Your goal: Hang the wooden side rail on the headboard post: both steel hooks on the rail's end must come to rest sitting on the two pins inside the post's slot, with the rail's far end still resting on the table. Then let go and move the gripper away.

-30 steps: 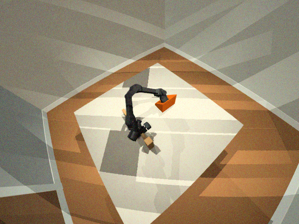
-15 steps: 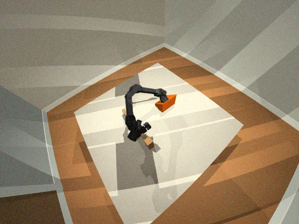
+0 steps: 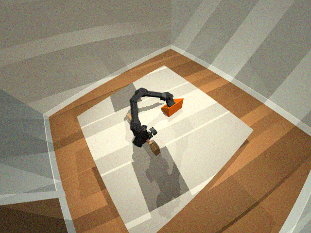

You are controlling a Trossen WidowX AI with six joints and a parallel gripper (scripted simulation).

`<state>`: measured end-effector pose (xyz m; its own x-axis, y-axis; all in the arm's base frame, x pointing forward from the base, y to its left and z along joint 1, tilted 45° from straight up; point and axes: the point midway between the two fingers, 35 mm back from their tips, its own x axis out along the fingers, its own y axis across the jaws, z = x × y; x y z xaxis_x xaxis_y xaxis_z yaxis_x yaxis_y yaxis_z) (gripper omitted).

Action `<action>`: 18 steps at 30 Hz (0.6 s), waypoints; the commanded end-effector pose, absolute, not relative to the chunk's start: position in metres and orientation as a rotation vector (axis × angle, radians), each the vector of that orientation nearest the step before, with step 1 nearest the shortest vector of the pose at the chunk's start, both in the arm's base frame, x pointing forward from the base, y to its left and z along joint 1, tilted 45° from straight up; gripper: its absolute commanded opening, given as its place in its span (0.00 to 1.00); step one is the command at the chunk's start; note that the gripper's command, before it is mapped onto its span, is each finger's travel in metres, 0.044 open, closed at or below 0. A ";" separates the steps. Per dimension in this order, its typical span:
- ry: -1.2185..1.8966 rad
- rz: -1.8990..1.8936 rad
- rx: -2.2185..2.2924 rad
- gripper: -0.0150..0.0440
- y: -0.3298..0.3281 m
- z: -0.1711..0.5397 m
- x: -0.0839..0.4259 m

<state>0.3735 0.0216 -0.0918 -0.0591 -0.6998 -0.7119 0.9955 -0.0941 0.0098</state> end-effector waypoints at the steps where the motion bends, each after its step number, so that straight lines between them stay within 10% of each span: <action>1: 0.588 -1.546 0.669 0.25 0.029 -0.090 0.377; 18: 0.588 -1.546 0.669 0.25 0.028 -0.092 0.376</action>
<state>0.3738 0.0220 -0.0928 -0.0577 -0.7005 -0.7113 0.9956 -0.0930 0.0108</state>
